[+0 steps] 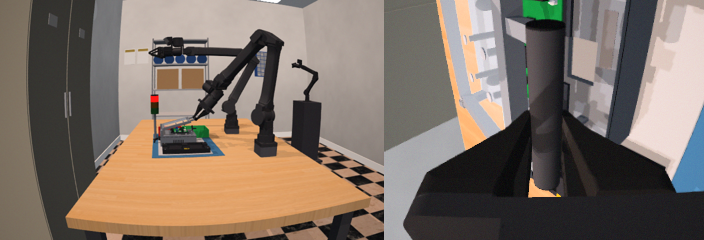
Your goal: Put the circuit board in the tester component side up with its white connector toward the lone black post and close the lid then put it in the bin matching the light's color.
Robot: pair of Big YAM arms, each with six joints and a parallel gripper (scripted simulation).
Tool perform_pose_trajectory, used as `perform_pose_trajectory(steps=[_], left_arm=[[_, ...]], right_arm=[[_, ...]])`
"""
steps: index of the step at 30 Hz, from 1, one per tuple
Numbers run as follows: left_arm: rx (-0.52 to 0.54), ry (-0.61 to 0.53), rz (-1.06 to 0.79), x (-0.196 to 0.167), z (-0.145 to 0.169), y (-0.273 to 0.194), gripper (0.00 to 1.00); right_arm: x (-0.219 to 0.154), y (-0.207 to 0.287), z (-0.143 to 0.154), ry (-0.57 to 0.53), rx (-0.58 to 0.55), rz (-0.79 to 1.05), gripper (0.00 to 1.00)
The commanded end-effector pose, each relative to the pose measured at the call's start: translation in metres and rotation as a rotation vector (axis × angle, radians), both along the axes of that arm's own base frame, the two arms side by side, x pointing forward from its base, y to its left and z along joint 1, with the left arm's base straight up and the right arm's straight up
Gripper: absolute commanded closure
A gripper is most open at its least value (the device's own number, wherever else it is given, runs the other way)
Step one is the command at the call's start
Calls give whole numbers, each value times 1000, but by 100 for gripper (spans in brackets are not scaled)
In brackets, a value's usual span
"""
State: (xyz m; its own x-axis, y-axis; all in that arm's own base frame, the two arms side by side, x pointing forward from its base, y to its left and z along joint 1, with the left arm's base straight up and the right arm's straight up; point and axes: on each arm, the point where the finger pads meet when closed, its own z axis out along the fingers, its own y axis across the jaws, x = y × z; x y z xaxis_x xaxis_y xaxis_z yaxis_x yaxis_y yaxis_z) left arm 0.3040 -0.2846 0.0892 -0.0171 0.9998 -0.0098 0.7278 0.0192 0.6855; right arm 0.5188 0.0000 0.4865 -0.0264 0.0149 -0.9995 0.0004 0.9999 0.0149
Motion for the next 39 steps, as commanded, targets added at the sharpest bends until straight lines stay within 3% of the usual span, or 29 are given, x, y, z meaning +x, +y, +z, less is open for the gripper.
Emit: perform_pose_trajectory(steps=[1,19,31,39], left_arm=[[-20,1,19,13,33,-7,91],[-20,96,8,20,53,-7,91],[-2,315,7,37,73,-5,91],[-6,398,6,47,86,-4,91]], right_arm=[[-1,0,12,-37,-15,0,0],[-1,0,12,-37,-15,0,0],[-1,0,12,-37,-15,0,0],[-1,0,12,-37,-15,0,0]])
